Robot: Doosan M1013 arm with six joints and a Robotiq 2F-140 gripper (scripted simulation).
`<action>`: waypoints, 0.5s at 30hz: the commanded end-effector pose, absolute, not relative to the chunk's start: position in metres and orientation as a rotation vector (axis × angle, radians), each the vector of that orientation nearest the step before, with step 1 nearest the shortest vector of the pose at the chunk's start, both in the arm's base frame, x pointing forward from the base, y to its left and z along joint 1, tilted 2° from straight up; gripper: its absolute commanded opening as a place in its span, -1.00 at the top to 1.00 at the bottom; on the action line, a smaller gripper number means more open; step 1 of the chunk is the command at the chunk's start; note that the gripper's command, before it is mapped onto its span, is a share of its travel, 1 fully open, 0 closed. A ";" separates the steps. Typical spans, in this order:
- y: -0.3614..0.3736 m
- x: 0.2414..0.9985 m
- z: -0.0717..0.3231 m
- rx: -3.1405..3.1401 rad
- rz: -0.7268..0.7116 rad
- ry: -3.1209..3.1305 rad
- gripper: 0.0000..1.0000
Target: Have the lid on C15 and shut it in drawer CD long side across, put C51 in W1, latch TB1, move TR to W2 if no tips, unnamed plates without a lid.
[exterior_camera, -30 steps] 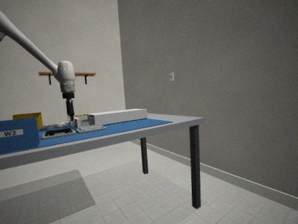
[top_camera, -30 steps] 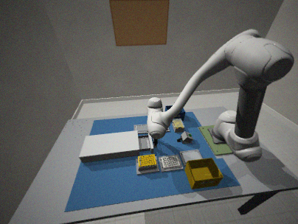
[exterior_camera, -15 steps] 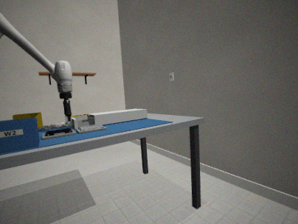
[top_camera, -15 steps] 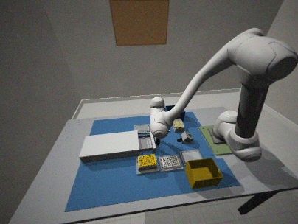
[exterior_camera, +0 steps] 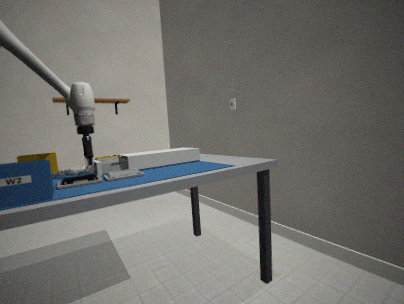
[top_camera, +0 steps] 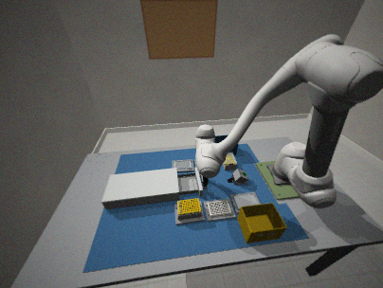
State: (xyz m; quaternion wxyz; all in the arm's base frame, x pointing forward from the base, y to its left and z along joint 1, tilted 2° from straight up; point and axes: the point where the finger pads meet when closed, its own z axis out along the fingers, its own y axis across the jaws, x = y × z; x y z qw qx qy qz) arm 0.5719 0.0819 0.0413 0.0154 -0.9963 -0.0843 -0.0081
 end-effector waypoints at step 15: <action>0.079 0.552 0.041 -3.099 -0.025 -0.262 1.00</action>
